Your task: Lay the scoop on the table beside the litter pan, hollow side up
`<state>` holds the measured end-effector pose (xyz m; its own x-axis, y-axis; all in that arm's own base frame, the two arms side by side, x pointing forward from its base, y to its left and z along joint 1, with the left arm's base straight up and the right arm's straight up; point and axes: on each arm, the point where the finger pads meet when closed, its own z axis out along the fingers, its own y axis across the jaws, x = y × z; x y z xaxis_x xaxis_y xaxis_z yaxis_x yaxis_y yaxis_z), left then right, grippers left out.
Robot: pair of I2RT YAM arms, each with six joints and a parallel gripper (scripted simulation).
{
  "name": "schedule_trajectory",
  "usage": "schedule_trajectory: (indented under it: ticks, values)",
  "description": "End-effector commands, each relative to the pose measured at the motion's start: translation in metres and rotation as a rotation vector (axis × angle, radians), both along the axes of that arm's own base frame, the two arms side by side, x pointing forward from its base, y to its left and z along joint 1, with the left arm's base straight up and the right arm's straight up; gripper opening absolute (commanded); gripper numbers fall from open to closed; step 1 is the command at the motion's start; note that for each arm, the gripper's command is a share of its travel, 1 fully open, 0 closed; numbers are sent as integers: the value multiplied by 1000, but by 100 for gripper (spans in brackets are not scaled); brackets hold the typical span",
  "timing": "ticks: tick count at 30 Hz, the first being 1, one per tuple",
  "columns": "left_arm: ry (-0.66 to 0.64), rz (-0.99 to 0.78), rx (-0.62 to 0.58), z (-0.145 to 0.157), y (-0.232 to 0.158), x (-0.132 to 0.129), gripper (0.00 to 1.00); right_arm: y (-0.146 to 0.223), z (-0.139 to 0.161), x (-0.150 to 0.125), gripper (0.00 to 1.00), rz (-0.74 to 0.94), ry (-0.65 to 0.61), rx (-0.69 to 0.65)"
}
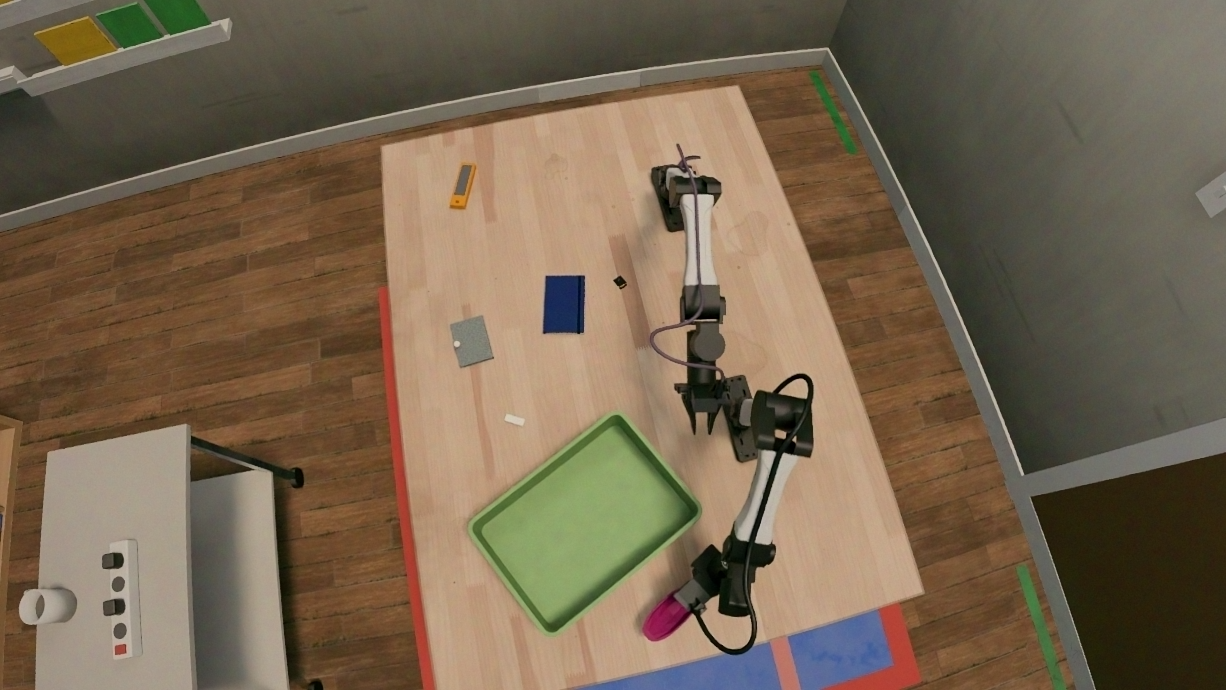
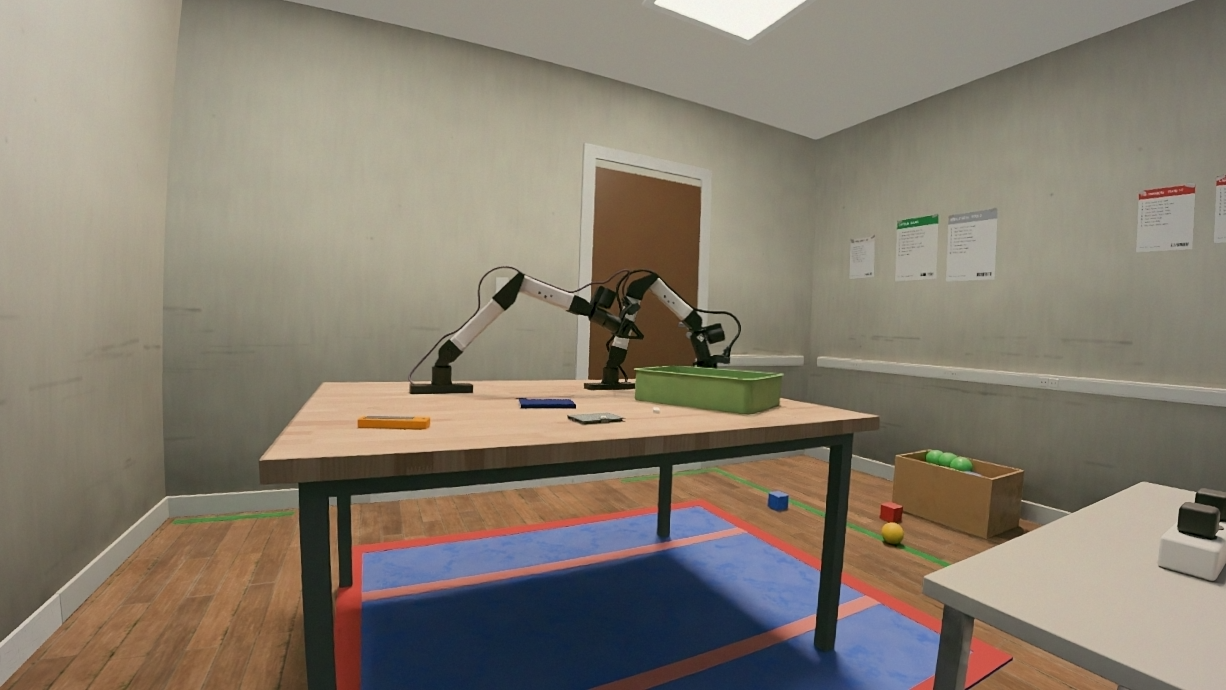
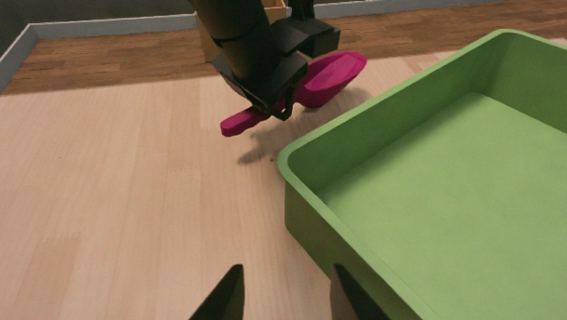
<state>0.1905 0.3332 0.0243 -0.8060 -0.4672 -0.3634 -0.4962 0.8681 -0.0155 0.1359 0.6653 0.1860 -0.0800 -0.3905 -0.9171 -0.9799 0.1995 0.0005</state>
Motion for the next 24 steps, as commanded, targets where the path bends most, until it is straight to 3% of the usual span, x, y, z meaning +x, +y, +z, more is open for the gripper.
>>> schedule_trajectory:
  ticks: [1, 22, 24]
  values:
    - [-25, -10, 25, -8, 18, 4, 13, 3, 25, 1, 30, -3, -10, 55]
    - [-19, -10, 10, -26, 19, 1, 13, 3, 25, 1, 30, -3, -10, 55]
    - [-27, -10, 30, -14, 23, 2, 13, 3, 25, 1, 30, -3, -10, 55]
